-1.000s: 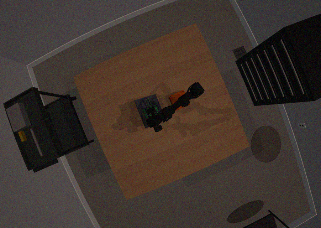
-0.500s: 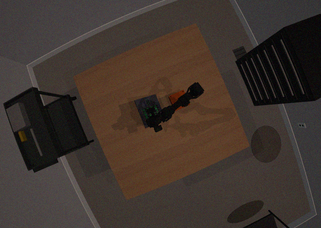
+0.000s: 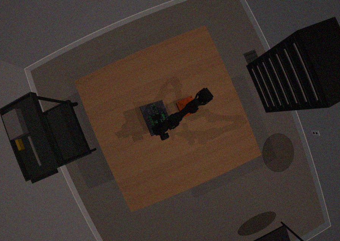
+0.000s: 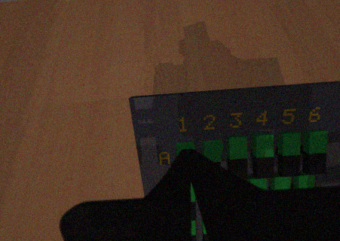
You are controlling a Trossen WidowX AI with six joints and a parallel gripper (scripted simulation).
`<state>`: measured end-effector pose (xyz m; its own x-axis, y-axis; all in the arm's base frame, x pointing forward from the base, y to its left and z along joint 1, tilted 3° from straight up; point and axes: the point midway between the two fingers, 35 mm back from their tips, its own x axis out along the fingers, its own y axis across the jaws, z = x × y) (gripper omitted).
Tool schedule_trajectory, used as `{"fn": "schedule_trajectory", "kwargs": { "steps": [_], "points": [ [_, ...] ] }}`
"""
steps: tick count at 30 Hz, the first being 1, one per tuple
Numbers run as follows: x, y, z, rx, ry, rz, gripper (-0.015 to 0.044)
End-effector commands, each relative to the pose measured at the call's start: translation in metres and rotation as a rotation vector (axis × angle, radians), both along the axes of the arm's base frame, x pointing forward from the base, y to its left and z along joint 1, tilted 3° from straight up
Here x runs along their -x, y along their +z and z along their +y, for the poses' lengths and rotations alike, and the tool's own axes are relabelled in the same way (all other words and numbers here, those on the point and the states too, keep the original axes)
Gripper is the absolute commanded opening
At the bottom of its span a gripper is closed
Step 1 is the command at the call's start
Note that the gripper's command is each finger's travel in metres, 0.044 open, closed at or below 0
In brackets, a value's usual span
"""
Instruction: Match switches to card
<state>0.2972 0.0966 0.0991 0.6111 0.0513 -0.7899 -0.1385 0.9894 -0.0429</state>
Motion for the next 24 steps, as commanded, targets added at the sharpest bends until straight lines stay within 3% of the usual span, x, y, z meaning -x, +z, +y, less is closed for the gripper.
{"fn": "schedule_trajectory", "kwargs": {
  "steps": [1,24],
  "points": [
    [-0.0002,-0.0011,0.0007,0.0,0.008,0.002,0.0],
    [-0.0022,-0.0035,0.0009,0.0,0.008,0.001,0.0]
  ]
}}
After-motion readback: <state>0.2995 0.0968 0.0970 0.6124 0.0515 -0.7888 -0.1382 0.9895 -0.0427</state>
